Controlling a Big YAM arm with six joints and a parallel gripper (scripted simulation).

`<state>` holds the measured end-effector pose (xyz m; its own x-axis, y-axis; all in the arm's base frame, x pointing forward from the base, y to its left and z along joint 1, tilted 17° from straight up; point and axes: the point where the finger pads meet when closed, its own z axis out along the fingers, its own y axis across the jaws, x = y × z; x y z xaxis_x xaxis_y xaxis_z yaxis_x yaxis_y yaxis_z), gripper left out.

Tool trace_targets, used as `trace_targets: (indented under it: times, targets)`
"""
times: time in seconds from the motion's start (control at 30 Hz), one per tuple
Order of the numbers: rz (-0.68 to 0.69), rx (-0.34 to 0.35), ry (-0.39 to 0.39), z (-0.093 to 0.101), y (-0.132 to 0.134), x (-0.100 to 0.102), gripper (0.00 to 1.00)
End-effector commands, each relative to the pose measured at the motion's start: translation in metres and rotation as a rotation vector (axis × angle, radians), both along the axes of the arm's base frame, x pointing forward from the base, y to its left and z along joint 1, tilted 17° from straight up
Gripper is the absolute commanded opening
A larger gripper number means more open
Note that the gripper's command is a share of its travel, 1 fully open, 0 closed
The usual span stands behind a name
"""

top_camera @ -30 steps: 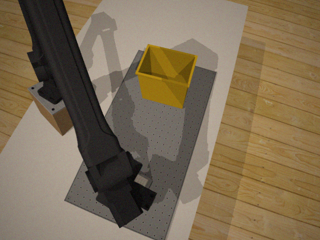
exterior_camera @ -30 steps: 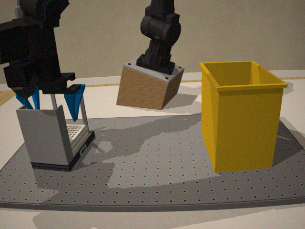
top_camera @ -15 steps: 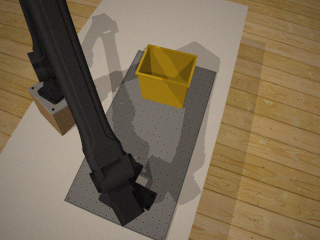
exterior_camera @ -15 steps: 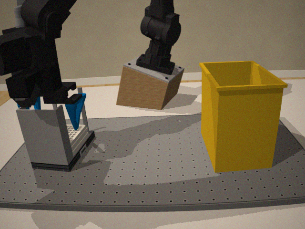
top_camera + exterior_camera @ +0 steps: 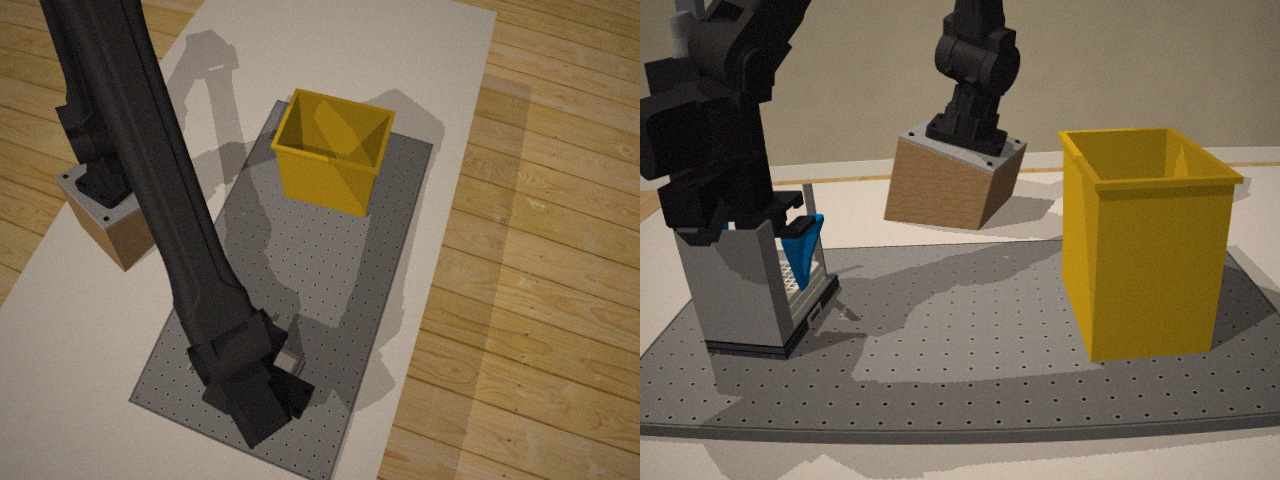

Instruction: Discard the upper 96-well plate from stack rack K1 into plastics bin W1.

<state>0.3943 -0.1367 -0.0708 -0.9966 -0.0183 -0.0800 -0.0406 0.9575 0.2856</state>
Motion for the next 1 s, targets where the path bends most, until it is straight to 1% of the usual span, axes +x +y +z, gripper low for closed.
trace_targets:
  times: [0.0, 0.13, 0.17, 0.2, 0.97]
  targets:
    - [-0.001, 0.002, -0.005, -0.008, 0.0034, 0.0068, 1.0]
    - [0.0, 0.002, -0.005, -0.0112, 0.0047, 0.007, 1.0]
    - [-0.011, 0.004, -0.002, -0.014, -0.0001, 0.0021, 1.0]
    - [-0.012, 0.002, -0.003, -0.0143, -0.0006, 0.0032, 1.0]
    - [-0.01, 0.002, -0.001, -0.0124, -0.0012, 0.0051, 1.0]
